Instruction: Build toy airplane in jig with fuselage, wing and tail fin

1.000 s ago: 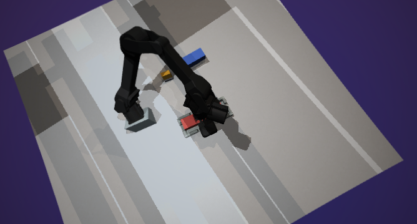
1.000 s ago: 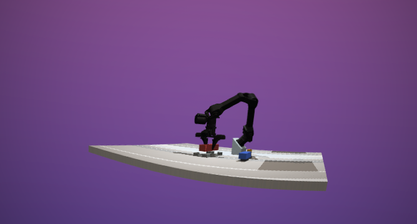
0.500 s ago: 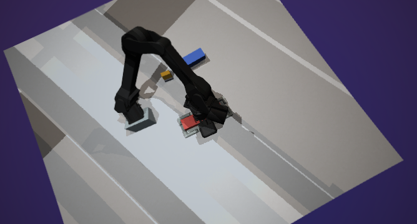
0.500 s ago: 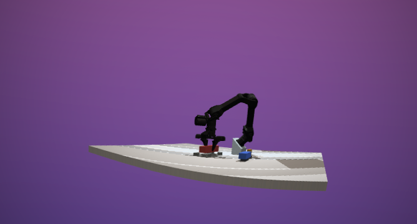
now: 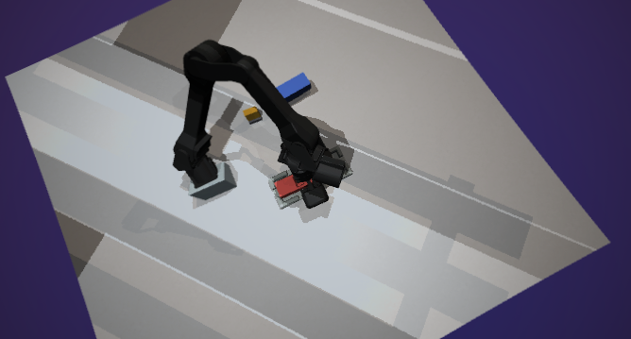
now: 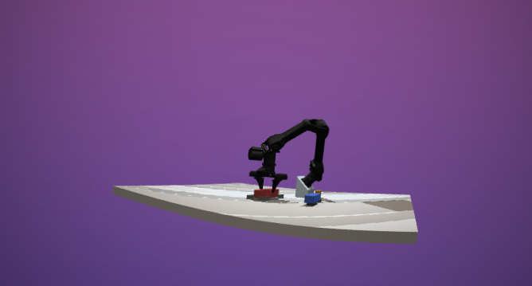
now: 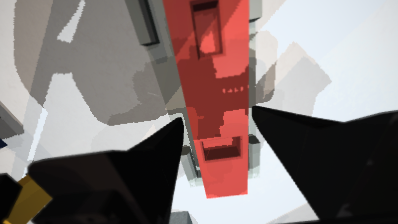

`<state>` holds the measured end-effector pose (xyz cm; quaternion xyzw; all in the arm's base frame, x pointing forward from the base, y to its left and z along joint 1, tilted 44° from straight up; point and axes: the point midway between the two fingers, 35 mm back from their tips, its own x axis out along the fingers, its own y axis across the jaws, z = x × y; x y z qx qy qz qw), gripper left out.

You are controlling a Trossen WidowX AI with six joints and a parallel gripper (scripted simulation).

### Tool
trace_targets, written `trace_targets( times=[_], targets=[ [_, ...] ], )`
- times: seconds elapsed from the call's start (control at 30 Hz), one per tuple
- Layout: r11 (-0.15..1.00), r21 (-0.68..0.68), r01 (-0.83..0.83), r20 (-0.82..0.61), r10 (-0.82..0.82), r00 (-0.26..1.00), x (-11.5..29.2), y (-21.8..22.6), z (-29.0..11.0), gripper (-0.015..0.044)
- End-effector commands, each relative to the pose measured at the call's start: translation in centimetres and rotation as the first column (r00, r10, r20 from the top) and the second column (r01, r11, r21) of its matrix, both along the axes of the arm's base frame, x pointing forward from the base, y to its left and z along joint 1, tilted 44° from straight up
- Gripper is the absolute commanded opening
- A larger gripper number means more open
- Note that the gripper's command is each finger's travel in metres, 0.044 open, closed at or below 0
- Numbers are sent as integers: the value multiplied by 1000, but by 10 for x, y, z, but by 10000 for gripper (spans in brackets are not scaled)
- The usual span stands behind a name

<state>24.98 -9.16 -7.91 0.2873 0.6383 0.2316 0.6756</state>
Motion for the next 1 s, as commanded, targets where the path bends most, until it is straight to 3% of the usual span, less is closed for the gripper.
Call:
trace_targets(
  times=[0.0,0.07,0.3,0.53,0.8,0.97],
  targets=[
    [1000,0,-1,0,1,1000,0,0,0,398],
    [1000,0,-1,0,1,1000,0,0,0,440],
    [1000,-1,-1,0,1,1000,0,-2,2,440],
    [1000,0,4,-2,-4,1000,-8,-72,74,440],
    [1000,0,4,-1,-4,1000,-4,-76,75,440],
    [997,-13,-81,78,82,994,-3,-77,75,440]
  ],
)
